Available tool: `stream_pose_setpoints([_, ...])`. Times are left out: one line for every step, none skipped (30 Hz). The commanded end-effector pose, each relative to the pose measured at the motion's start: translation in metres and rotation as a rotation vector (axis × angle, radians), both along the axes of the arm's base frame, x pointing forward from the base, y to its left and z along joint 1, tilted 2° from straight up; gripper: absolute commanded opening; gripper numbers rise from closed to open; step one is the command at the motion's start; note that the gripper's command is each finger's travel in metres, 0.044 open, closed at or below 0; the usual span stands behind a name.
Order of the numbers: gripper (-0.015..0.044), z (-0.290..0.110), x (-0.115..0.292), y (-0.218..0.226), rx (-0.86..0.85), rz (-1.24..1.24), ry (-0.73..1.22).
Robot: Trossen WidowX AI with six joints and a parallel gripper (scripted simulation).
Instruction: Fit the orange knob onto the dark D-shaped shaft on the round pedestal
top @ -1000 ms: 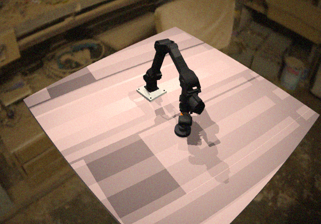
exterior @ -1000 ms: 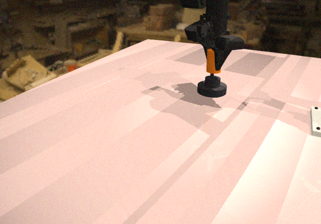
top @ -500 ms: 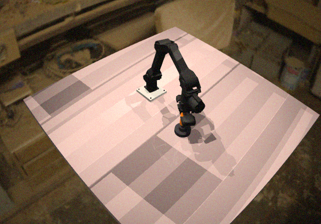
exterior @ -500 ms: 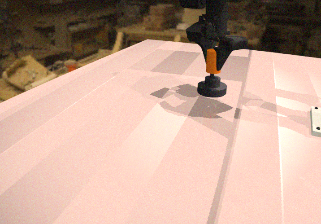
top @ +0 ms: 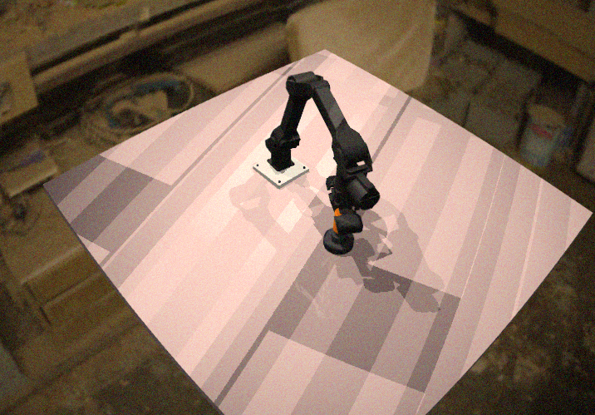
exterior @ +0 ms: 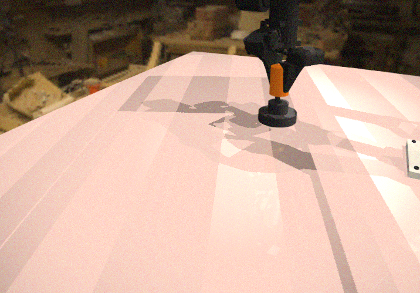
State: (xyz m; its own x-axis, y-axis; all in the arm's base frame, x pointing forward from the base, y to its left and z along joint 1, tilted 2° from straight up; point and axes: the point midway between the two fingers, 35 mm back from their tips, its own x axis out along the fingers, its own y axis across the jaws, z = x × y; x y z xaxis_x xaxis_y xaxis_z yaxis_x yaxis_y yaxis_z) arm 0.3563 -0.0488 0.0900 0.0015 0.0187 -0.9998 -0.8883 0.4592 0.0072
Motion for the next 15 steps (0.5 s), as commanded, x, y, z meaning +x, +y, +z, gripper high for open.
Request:
stream_pose_setpoints([0.0,0.0025,0.0004,-0.0004,-0.002,0.006,-0.002])
stream_pose_setpoints([0.0,0.0032,0.0005,-0.0004,-0.002,0.006,-0.002])
stream_pose_setpoints([0.0,0.0039,0.0006,-0.0004,-0.002,0.006,-0.002])
stream_pose_setpoints([0.0,0.0045,0.0007,-0.0005,-0.002,0.006,-0.002])
stream_pose_setpoints([0.0,0.0046,0.0007,-0.0005,-0.002,0.015,-0.002])
stream_pose_setpoints([0.0,0.0047,0.0008,-0.0005,-0.002,0.031,-0.002])
stream_pose_setpoints([0.0,0.0048,0.0009,-0.0005,-0.002,0.06,-0.003])
stream_pose_setpoints([0.0,0.0048,0.0009,-0.0005,-0.002,0.092,-0.003])
stream_pose_setpoints([0.0,0.0048,0.001,-0.0005,-0.002,0.131,-0.004])
stream_pose_setpoints([0.0,0.0046,0.0011,-0.0005,-0.002,0.174,-0.005])
stream_pose_setpoints([0.0,0.0042,0.0011,-0.0006,-0.003,0.205,-0.005])
stream_pose_setpoints([0.0,0.0036,0.001,-0.0006,-0.003,0.215,-0.006])
stream_pose_setpoints([0.0,0.0031,0.0007,-0.0005,-0.003,0.215,-0.006])
stream_pose_setpoints([0.0,0.0025,0.0005,-0.0005,-0.003,0.215,-0.005])
stream_pose_setpoints([0.0,0.0019,0.0003,-0.0005,-0.003,0.215,-0.005])
